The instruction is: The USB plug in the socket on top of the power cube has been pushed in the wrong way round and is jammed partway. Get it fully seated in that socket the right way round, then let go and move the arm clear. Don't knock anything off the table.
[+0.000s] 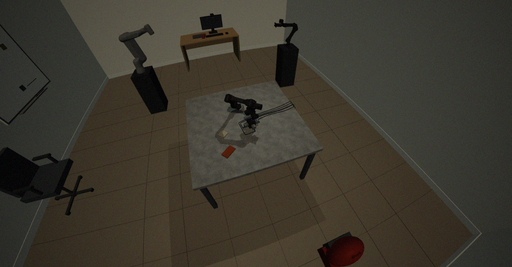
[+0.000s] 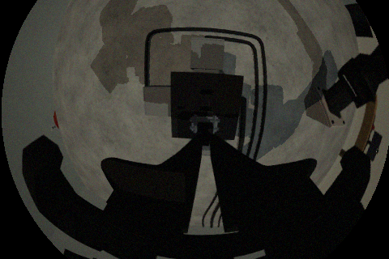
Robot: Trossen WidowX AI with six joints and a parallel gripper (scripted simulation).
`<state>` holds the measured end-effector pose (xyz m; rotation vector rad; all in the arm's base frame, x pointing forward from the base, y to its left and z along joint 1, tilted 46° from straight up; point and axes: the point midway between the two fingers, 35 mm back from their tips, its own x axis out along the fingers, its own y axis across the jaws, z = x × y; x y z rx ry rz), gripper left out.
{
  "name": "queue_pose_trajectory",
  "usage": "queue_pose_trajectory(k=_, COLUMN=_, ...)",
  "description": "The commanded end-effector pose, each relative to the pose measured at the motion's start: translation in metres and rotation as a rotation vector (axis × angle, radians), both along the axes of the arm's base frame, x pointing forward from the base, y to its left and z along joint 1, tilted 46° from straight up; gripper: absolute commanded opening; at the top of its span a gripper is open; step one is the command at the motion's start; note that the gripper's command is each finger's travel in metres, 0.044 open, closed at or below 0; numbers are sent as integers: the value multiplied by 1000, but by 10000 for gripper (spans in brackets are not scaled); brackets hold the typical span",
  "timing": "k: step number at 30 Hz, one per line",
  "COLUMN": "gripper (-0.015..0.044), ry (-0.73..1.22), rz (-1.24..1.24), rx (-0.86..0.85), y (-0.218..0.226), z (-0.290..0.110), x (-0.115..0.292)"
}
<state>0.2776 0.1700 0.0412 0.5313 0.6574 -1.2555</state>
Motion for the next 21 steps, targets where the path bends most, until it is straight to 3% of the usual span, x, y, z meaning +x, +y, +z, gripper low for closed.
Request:
queue_pose_trajectory(k=1, gripper=95, ry=-1, rz=0, rx=1, y=0, z=0, x=0)
queue_pose_trajectory(k=21, gripper=95, ry=0, rz=0, rx=0, y=1, z=1, x=0)
